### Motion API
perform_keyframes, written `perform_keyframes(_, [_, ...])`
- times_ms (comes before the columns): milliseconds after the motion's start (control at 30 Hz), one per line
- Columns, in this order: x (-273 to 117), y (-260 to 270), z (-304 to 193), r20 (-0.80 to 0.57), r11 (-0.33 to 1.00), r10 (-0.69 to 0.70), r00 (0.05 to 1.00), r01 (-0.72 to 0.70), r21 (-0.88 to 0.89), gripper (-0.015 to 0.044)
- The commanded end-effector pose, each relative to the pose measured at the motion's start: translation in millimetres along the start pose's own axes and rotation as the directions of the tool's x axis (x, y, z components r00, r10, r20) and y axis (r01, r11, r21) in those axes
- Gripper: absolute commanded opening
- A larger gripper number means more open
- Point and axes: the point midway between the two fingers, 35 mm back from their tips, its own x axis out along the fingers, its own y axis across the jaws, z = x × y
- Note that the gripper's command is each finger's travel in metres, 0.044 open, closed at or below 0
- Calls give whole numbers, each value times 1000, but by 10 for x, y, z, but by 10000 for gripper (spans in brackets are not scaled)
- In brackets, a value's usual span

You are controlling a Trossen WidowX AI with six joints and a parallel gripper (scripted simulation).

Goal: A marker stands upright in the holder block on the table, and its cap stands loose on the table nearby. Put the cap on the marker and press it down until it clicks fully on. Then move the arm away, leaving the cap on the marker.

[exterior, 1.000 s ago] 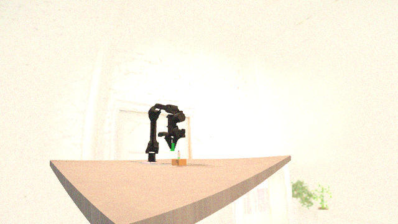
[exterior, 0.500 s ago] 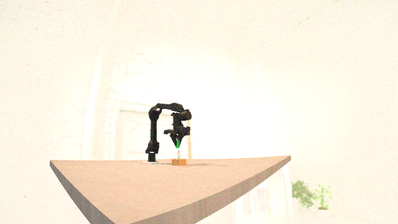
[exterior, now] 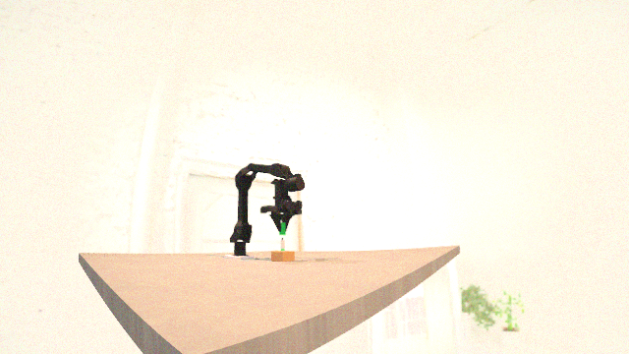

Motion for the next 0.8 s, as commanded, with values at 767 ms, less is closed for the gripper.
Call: perform_keyframes(767, [446,-2,-4,-2,1000,-2,1000,2,4,0])
